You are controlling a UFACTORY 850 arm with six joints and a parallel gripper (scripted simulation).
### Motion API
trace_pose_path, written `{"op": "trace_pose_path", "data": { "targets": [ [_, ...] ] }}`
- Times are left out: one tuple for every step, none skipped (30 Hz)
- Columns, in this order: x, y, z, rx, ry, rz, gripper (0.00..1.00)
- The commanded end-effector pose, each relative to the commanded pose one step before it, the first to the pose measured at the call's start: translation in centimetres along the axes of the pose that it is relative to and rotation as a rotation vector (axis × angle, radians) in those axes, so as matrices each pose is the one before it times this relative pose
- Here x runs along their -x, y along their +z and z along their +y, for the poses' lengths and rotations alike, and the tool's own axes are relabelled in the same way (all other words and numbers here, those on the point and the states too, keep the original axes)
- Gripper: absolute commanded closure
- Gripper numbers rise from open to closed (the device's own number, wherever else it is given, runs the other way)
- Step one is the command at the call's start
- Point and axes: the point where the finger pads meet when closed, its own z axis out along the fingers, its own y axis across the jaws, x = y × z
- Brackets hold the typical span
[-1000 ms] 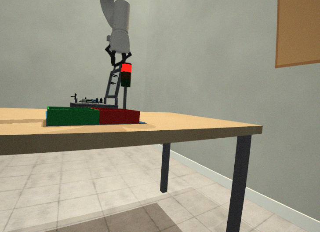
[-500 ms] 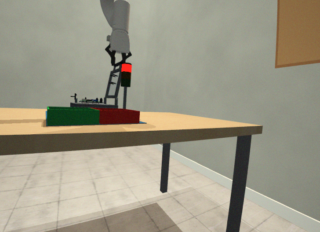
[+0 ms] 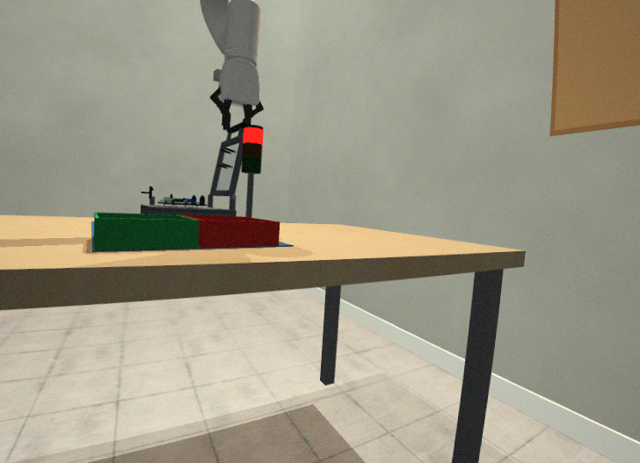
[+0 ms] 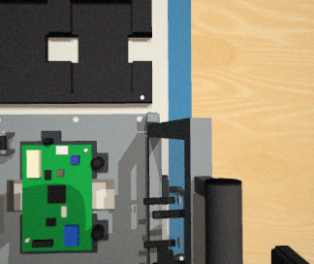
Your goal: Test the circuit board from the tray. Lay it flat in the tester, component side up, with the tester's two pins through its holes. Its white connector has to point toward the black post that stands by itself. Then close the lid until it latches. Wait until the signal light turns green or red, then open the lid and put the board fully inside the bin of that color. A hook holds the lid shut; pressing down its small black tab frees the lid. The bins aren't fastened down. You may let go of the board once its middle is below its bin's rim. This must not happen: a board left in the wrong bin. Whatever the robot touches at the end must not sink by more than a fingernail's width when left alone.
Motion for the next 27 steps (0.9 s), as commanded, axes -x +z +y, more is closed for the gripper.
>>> {"op": "trace_pose_path", "data": {
  "targets": [
    [0.013,-1.281,0.105,0.00279,0.00011,-0.00024,0.48],
    [0.000,-0.348,0.000,0.00000,0.00000,0.00000,0.48],
    [0.000,-0.366,0.000,0.00000,0.00000,0.00000,0.48],
    [0.000,-0.377,0.000,0.00000,0.00000,0.00000,0.48],
    [0.000,-0.379,0.000,0.00000,0.00000,0.00000,0.48],
    [0.000,-0.372,0.000,0.00000,0.00000,0.00000,0.48],
    [0.000,-0.358,0.000,0.00000,0.00000,0.00000,0.48],
    [0.000,-0.336,0.000,0.00000,0.00000,0.00000,0.48],
    [0.000,-0.308,0.000,0.00000,0.00000,0.00000,0.48],
    [0.000,-0.274,0.000,0.00000,0.00000,0.00000,0.48],
    [0.000,0.000,0.000,0.00000,0.00000,0.00000,0.48],
    [0.000,0.000,0.000,0.00000,0.00000,0.00000,0.48],
    [0.000,-0.237,0.000,0.00000,0.00000,0.00000,0.48],
    [0.000,-0.196,0.000,0.00000,0.00000,0.00000,0.48],
    [0.000,-0.154,0.000,0.00000,0.00000,0.00000,0.48],
    [0.000,-0.113,0.000,0.00000,0.00000,0.00000,0.48],
    [0.000,-0.075,0.000,0.00000,0.00000,0.00000,0.48],
    [0.000,-0.042,0.000,0.00000,0.00000,0.00000,0.48],
    [0.000,-0.017,0.000,0.00000,0.00000,0.00000,0.48],
    [0.000,-0.003,0.000,0.00000,0.00000,0.00000,0.48],
    [0.000,0.000,0.000,0.00000,0.00000,0.00000,0.00],
    [0.000,0.000,0.000,0.00000,0.00000,0.00000,0.00],
    [0.000,0.000,0.000,0.00000,0.00000,0.00000,0.00],
    [0.000,0.000,0.000,0.00000,0.00000,0.00000,0.00],
    [0.000,0.000,0.000,0.00000,0.00000,0.00000,0.00],
    [0.000,0.000,0.000,0.00000,0.00000,0.00000,0.00],
    [0.000,0.000,0.000,0.00000,0.00000,0.00000,0.00]
  ]
}}
